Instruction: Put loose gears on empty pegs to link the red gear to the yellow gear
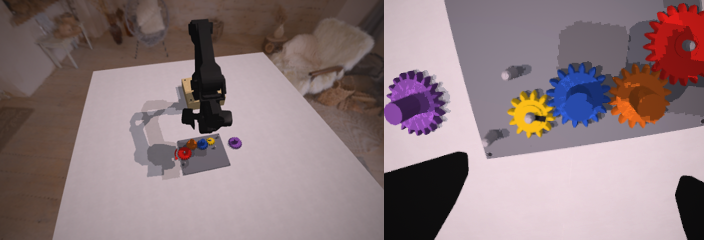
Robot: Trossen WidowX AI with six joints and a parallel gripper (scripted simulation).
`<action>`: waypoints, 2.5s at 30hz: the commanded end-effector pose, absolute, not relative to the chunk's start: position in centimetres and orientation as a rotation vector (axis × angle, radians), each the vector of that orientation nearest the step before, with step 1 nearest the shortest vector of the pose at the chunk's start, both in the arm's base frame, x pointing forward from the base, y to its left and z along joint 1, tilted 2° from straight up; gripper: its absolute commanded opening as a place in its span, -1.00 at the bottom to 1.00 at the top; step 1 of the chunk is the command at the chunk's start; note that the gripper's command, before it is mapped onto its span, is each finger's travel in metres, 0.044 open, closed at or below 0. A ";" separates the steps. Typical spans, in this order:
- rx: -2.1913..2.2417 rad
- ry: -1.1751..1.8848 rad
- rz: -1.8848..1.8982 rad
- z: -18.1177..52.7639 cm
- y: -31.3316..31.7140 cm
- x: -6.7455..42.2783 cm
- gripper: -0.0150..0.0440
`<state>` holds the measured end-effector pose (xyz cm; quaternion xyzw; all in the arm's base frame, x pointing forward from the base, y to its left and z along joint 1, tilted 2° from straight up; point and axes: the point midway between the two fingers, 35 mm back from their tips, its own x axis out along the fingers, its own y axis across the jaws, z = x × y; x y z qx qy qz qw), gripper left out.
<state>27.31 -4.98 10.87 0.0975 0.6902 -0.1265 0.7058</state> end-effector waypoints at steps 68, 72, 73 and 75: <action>0.234 1.542 -0.254 14.0 23.8 21.2 1.00; 0.234 1.542 -0.254 14.0 23.8 21.2 1.00; 0.234 1.542 -0.254 14.0 23.8 21.2 1.00; 0.234 1.542 -0.254 14.0 23.8 21.2 1.00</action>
